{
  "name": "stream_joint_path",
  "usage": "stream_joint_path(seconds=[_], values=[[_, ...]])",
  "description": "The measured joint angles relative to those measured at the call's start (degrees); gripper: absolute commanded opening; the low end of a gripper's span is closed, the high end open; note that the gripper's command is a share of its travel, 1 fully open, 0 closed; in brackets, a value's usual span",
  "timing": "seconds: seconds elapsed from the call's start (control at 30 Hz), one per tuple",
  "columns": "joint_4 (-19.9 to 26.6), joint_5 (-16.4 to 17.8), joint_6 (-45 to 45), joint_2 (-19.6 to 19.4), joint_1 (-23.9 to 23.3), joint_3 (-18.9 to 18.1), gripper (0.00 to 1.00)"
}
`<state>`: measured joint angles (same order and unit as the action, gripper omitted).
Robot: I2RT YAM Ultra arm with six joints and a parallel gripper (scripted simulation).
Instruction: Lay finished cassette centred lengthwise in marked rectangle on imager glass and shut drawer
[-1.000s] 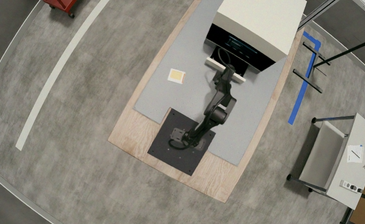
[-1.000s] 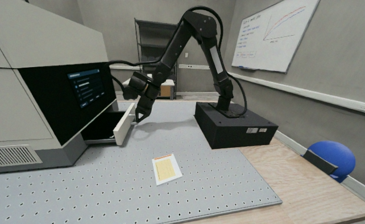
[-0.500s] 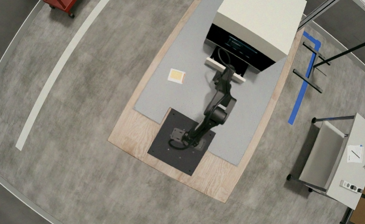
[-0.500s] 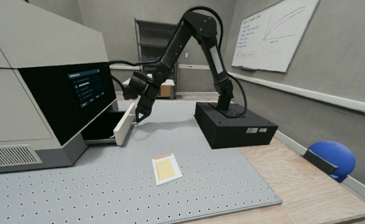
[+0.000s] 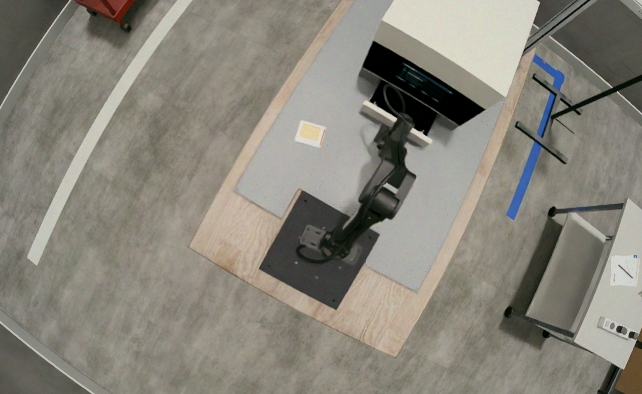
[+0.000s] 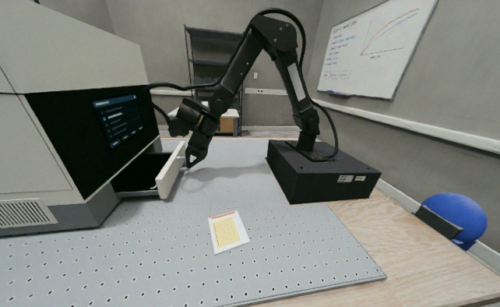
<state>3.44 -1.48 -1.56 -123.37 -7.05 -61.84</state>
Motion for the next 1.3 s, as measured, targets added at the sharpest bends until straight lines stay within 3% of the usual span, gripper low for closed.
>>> stream_joint_path(seconds=[0.2,0.43,0.57,1.3], values=[[0.31,0.0,0.0,-0.02,0.0,-0.15,0.0],[8.17,-0.02,0.09,-1.38,0.02,-5.14,0.0],[9.66,-0.04,0.13,-1.29,0.02,-5.53,0.0],[8.87,-0.07,0.15,2.97,0.02,0.96,0.0]])
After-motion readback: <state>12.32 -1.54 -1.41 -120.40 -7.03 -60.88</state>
